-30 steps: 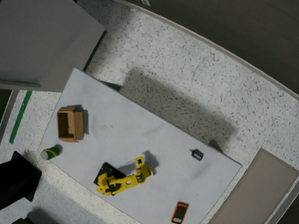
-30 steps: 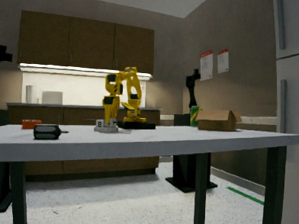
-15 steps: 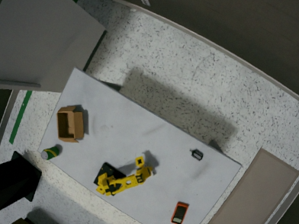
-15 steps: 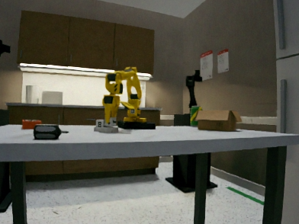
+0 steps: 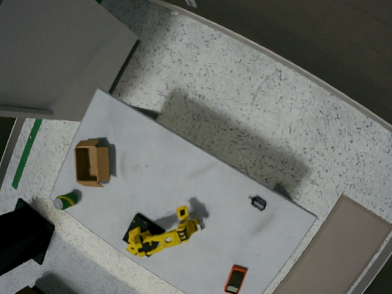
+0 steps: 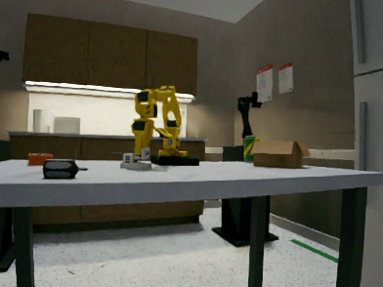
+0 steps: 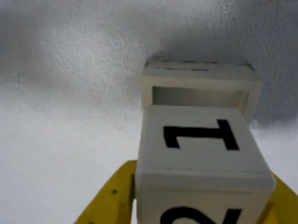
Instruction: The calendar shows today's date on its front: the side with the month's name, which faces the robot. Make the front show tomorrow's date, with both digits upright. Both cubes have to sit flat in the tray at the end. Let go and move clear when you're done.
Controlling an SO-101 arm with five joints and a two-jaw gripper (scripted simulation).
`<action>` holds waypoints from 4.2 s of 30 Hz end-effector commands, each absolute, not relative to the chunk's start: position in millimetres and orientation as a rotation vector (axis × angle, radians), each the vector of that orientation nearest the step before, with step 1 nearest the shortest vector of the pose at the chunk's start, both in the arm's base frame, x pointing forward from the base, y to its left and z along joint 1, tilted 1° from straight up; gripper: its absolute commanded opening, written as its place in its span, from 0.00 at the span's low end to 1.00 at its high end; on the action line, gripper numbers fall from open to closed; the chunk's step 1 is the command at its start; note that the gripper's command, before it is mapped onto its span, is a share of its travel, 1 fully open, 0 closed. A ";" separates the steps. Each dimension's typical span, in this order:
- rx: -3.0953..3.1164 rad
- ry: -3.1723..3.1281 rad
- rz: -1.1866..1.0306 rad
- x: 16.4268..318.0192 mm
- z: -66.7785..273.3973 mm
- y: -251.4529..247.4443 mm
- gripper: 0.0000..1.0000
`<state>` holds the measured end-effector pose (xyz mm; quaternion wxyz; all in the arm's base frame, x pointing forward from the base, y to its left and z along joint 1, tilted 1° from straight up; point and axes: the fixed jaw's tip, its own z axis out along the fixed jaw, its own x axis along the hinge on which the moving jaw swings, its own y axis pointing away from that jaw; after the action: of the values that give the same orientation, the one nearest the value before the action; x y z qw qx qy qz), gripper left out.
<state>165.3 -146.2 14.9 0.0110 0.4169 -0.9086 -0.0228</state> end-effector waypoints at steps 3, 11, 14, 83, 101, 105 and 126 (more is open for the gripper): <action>1.304 -2.848 -0.033 168.6 28.7 -147.6 0.00; 1.304 -2.848 -0.033 167.6 42.2 -146.9 0.00; 1.304 -2.848 -0.033 167.4 44.0 -146.8 0.00; 2.505 -1.912 0.012 193.7 30.8 51.5 0.00; 2.505 -1.912 0.012 193.7 24.8 51.6 0.00; 2.505 -1.912 0.012 193.7 24.8 51.6 0.00; 2.505 -1.912 0.012 193.8 17.6 51.7 0.00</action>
<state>198.2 51.2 22.9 -0.0140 0.7947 -0.6067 0.0119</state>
